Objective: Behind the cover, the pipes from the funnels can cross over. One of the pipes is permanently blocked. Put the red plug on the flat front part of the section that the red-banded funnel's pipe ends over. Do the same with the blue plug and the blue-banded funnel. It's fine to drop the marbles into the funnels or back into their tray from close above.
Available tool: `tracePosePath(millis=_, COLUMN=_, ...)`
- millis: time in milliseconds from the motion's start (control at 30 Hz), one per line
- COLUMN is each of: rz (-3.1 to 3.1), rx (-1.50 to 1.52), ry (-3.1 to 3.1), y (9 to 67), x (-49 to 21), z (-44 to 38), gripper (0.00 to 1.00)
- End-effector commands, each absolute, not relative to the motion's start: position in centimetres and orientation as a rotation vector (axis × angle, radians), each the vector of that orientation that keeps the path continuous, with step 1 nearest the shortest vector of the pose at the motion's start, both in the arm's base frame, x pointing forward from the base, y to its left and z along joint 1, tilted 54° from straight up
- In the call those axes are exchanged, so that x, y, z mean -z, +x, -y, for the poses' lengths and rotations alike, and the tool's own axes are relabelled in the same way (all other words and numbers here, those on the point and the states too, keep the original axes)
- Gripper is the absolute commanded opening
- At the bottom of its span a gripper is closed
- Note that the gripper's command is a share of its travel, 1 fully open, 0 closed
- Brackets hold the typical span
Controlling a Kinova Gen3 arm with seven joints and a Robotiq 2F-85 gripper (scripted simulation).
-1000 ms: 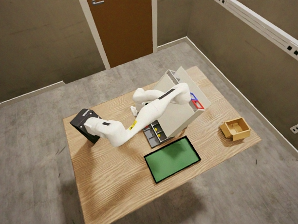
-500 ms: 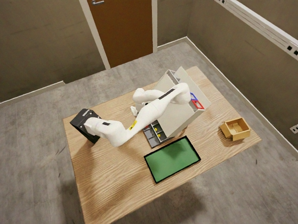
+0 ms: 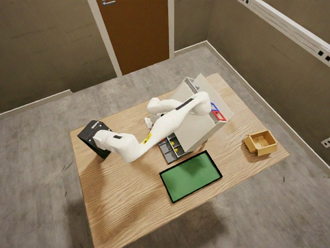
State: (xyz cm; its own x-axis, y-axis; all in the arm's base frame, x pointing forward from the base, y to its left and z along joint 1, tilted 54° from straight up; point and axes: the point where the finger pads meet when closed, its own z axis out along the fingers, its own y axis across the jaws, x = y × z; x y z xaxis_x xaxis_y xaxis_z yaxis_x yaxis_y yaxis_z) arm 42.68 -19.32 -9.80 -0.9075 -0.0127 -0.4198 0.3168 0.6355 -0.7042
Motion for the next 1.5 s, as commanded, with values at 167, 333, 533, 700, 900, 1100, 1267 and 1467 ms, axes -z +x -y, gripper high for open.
tracePosePath(millis=167, rz=-2.471, rx=1.169, ry=0.240, y=42.7, x=9.8, z=19.2, gripper=0.65)
tracePosePath(millis=333, rz=-2.471, rx=1.169, ry=0.240, y=42.7, x=9.8, z=19.2, gripper=0.65)
tracePosePath(millis=533, rz=-2.471, rx=1.169, ry=0.240, y=42.7, x=9.8, z=19.2, gripper=0.65)
tracePosePath(millis=700, rz=-2.471, rx=1.169, ry=0.240, y=42.1, x=8.6, z=17.7, gripper=0.65)
tracePosePath(millis=900, rz=-2.471, rx=1.169, ry=0.240, y=42.1, x=8.6, z=17.7, gripper=0.65)
tracePosePath(millis=1100, rz=-2.471, rx=1.169, ry=0.240, y=42.1, x=8.6, z=17.7, gripper=0.65)
tracePosePath(millis=1267, rz=-2.471, rx=1.170, ry=0.240, y=41.6, x=7.5, z=16.2, gripper=0.65)
tracePosePath(millis=1467, rz=-2.471, rx=1.170, ry=0.240, y=41.6, x=7.5, z=16.2, gripper=0.65)
